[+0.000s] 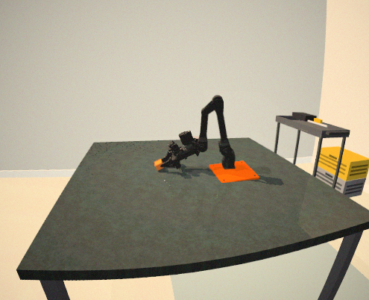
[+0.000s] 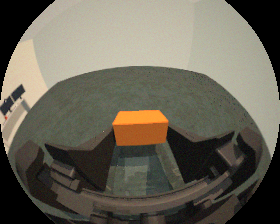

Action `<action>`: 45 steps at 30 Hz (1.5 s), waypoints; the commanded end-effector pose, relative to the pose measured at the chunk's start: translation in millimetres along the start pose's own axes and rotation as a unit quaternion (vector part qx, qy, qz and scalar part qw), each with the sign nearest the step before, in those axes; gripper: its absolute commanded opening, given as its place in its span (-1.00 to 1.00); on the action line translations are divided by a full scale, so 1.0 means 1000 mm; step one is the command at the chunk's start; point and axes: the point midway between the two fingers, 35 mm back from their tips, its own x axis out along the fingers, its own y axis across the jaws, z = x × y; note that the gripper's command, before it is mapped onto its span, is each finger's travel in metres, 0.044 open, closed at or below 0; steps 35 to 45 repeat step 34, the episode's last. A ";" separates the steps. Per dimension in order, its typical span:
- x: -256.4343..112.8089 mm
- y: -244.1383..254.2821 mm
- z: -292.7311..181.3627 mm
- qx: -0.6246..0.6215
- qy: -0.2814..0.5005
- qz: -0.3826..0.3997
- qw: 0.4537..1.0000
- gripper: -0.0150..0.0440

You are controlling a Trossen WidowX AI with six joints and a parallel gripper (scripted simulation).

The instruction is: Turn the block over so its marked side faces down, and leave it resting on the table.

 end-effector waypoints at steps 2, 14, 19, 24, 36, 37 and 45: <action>0.000 0.000 0.001 0.002 -0.002 0.001 1.000 0.93; 0.000 0.000 0.001 0.002 -0.002 0.001 1.000 1.00; 0.000 0.000 0.001 0.002 -0.002 0.001 1.000 1.00; 0.000 0.000 0.001 0.002 -0.002 0.001 1.000 1.00; 0.000 0.000 0.001 0.002 -0.002 0.001 1.000 1.00; 0.000 0.000 0.001 0.002 -0.002 0.001 1.000 1.00; 0.000 0.000 0.001 0.002 -0.002 0.001 1.000 1.00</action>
